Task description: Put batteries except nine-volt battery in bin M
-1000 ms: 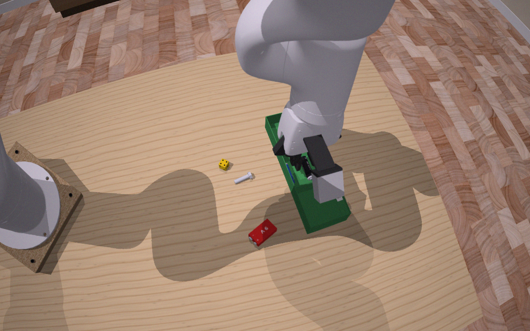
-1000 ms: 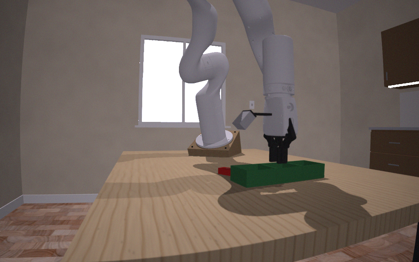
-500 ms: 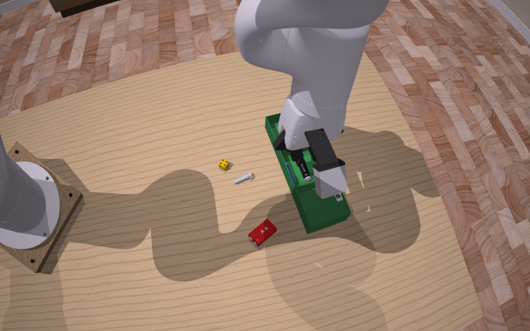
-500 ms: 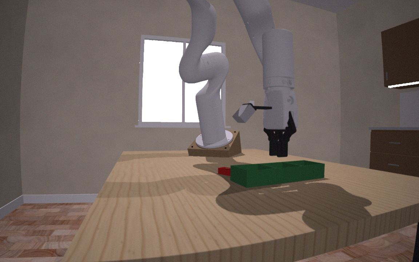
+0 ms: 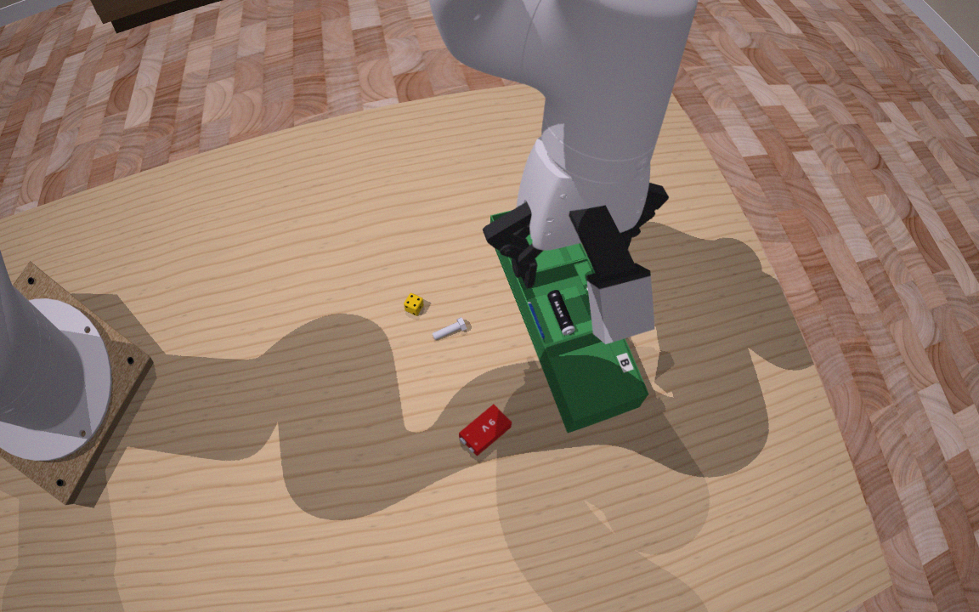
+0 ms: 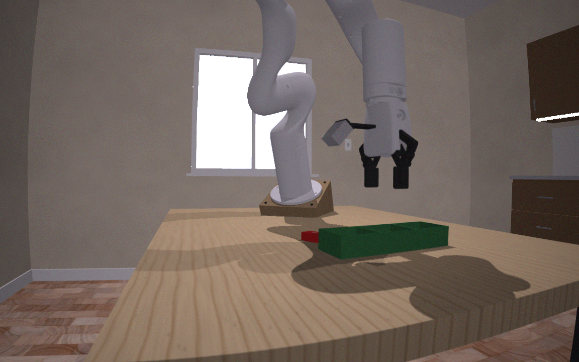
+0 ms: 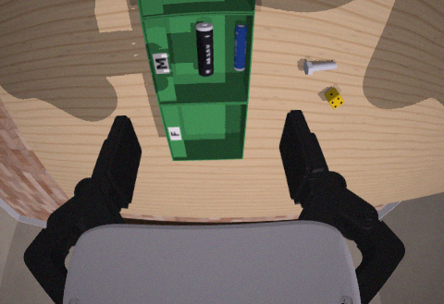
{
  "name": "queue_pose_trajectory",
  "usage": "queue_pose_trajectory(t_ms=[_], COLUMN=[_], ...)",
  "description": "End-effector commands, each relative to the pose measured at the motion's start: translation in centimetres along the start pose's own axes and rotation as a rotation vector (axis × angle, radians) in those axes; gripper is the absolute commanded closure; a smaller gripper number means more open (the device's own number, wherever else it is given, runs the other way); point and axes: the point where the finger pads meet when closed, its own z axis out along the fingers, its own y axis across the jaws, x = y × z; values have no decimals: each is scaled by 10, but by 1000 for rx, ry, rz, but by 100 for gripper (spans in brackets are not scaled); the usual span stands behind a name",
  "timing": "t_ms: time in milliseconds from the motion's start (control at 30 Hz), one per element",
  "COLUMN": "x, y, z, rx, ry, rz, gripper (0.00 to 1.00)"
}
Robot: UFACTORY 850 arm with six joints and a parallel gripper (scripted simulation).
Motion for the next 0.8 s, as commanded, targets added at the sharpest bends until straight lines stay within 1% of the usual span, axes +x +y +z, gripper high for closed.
queue_pose_trajectory(t_ms=[0, 467, 533, 767], x=[0, 0, 0, 0], y=[0, -1, -1, -1], z=[-10, -66, -66, -94], rx=[-1, -1, -1, -1], ry=[0, -1, -1, -1], rz=[0, 0, 0, 0], gripper=[0, 0, 0, 0])
